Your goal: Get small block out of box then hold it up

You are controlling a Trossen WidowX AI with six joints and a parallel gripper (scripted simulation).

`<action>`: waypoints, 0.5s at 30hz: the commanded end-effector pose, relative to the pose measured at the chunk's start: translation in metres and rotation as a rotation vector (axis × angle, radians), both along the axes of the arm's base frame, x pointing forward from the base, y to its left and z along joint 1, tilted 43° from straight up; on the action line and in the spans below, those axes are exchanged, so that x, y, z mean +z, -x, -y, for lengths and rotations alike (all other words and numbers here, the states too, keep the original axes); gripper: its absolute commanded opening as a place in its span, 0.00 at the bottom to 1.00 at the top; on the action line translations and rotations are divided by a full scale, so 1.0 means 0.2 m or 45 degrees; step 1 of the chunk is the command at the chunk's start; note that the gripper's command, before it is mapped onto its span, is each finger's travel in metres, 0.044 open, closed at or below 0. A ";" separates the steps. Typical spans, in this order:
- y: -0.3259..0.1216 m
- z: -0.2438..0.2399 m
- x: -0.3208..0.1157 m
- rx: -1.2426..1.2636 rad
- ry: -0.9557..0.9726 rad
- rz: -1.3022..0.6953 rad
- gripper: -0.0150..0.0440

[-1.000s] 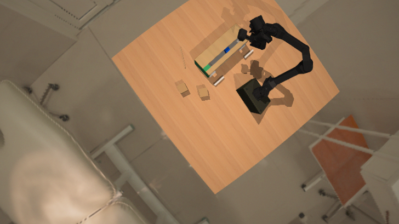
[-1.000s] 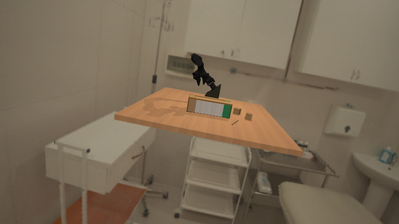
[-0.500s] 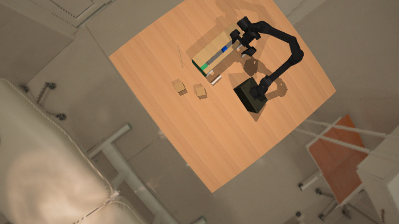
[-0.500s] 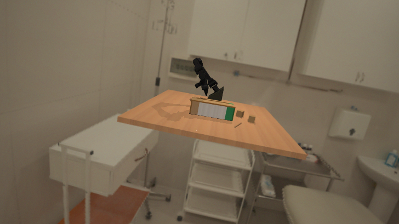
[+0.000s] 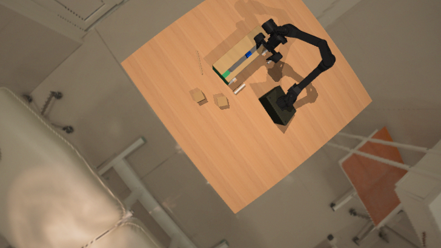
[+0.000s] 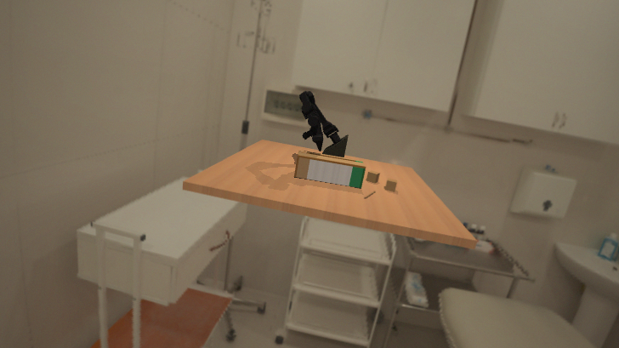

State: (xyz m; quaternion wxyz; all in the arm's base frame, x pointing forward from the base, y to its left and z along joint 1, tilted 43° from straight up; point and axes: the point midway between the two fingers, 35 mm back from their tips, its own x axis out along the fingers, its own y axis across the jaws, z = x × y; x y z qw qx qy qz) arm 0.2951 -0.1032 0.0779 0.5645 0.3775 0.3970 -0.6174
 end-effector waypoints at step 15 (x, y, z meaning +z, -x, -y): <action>0.00 0.10 -0.13 0.001 -0.008 -0.011 0.93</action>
